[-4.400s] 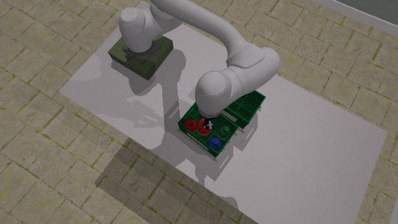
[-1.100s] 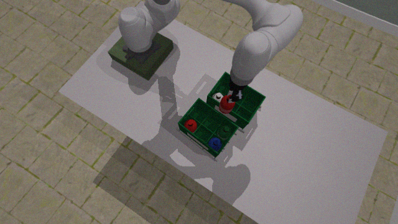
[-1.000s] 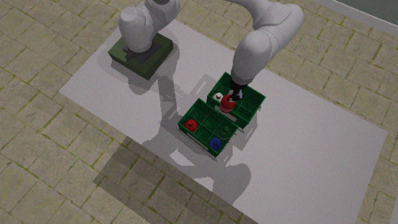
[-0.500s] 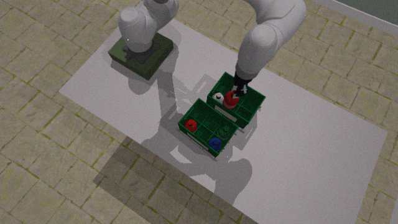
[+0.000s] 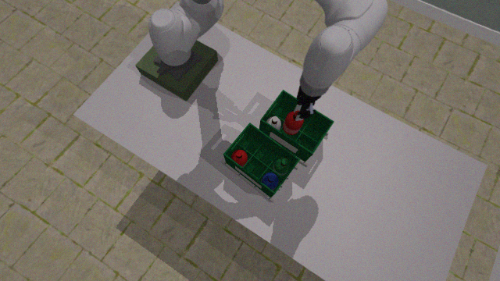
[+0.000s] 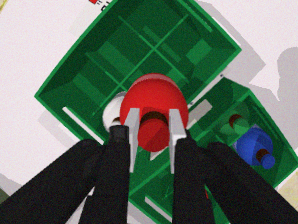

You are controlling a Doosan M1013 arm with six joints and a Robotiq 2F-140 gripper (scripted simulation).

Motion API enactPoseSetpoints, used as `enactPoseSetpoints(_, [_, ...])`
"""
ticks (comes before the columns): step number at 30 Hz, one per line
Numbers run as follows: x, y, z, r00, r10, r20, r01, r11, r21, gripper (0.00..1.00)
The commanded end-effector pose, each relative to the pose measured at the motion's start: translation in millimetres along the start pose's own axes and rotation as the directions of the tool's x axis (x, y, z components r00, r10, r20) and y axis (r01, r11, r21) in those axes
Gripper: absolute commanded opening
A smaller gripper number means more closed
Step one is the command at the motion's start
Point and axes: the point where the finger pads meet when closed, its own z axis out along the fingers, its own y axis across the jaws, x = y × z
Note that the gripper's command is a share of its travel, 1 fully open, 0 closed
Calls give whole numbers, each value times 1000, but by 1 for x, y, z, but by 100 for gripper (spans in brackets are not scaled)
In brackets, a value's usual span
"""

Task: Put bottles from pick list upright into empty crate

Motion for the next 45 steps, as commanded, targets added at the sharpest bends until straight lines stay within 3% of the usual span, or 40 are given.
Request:
enactPoseSetpoints(1, [5,-2,0,1000,3,-3,-3,1000,4,0])
enactPoseSetpoints(45, [10,-2,0,1000,3,-3,-3,1000,4,0])
